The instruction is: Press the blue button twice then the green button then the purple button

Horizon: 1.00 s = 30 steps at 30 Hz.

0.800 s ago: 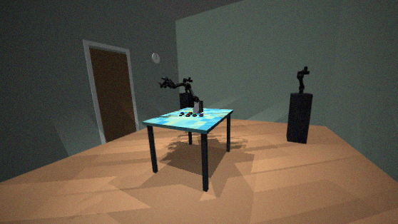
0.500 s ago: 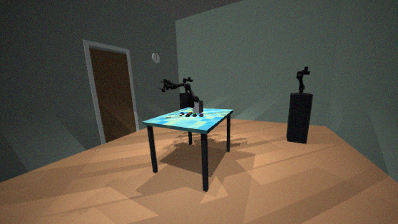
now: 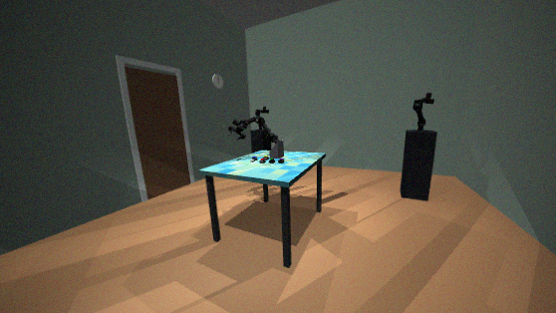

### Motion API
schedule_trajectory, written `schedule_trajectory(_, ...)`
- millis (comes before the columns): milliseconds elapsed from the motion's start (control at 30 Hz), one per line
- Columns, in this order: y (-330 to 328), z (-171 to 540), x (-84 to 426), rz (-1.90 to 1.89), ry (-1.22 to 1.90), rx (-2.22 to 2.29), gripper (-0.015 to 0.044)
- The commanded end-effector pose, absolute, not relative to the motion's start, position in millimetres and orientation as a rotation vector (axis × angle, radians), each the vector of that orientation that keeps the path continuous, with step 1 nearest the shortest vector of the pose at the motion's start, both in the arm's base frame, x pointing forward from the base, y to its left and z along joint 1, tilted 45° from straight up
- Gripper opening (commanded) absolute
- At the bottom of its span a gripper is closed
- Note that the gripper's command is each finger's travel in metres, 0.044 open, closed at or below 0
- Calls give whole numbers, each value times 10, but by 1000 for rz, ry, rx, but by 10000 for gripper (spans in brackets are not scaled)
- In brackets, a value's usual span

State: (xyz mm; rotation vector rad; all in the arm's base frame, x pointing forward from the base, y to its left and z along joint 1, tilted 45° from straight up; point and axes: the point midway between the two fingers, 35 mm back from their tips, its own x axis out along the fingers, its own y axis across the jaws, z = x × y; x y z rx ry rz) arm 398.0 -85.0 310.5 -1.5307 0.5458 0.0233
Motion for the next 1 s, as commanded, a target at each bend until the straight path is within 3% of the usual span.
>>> schedule_trajectory(0,-885,2356,3704,4,853,-1182,400)
schedule_trajectory(467,-1034,1381,2484,-542,1426,-666,400)
schedule_trajectory(800,-1037,1376,2462,-556,1431,-663,400)
schedule_trajectory(967,-1400,1012,2509,-557,1430,-663,269)
